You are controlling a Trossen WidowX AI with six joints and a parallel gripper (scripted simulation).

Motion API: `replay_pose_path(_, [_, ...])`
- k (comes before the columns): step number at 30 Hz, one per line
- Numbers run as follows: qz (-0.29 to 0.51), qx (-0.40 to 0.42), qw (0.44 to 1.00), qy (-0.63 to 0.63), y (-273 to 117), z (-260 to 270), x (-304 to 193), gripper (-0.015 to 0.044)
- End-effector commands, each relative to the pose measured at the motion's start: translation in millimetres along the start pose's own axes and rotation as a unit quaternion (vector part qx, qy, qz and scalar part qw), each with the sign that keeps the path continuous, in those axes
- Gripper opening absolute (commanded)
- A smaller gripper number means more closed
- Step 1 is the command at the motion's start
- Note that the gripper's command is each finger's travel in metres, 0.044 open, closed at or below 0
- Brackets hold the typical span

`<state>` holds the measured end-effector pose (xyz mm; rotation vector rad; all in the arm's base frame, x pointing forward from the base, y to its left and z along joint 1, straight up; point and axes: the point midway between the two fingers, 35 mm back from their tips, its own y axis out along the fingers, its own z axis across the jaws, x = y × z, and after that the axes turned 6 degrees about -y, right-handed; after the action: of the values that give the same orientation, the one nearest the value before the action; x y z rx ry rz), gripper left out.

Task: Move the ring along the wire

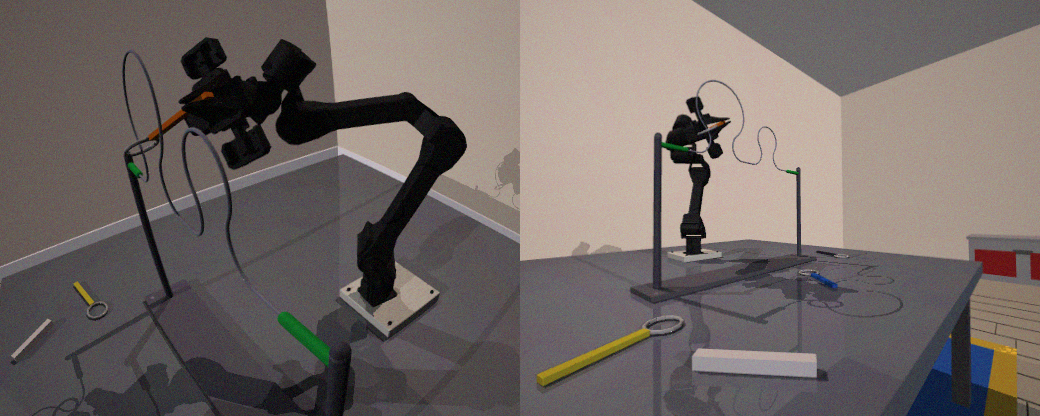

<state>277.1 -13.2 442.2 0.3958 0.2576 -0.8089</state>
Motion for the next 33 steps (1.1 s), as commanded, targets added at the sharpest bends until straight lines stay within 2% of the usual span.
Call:
replay_pose_path(1, [0.000, 0.013, 1.000, 0.025, -0.4, 10.4, 2.9, -0.0150])
replay_pose_path(14, [0.001, 0.019, 0.999, 0.042, -2.9, 27.4, 7.2, -0.0150])
replay_pose_path(33, [0.003, -0.032, 0.999, -0.033, -3.0, 27.0, 7.3, -0.0150])
